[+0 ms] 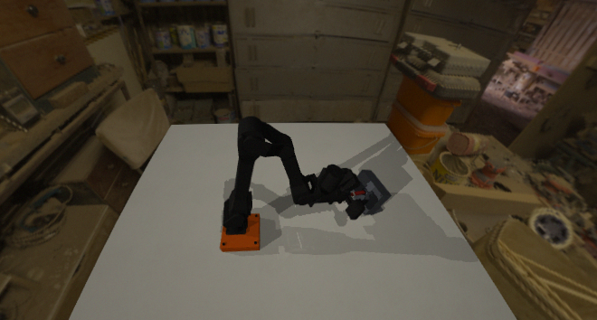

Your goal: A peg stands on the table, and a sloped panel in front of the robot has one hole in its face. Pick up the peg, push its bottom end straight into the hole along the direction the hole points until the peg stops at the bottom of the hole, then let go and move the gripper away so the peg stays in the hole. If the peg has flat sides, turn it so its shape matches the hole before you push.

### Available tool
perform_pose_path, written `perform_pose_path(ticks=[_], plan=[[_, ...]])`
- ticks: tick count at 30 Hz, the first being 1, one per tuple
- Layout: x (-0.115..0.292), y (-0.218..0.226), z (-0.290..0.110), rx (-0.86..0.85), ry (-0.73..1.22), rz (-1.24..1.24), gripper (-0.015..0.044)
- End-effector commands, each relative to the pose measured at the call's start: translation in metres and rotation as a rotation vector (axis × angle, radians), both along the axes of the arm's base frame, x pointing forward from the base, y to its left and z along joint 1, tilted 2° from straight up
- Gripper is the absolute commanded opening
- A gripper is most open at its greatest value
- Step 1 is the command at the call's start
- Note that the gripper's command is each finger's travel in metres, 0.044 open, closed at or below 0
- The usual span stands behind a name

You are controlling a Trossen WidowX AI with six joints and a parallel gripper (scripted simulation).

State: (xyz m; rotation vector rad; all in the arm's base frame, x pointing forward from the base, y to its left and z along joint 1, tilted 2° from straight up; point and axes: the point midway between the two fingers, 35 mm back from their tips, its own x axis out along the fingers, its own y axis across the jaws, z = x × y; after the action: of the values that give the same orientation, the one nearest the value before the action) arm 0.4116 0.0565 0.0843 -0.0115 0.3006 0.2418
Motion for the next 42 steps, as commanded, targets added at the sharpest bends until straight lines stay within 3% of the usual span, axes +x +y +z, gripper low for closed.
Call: perform_pose_path(ticks=[1,42], plan=[[-0.005,-0.001,0.000,0.000,0.007,0.003,0.0440],[-0.035,-0.011,0.019,0.001,0.016,-0.001,0.0440]])
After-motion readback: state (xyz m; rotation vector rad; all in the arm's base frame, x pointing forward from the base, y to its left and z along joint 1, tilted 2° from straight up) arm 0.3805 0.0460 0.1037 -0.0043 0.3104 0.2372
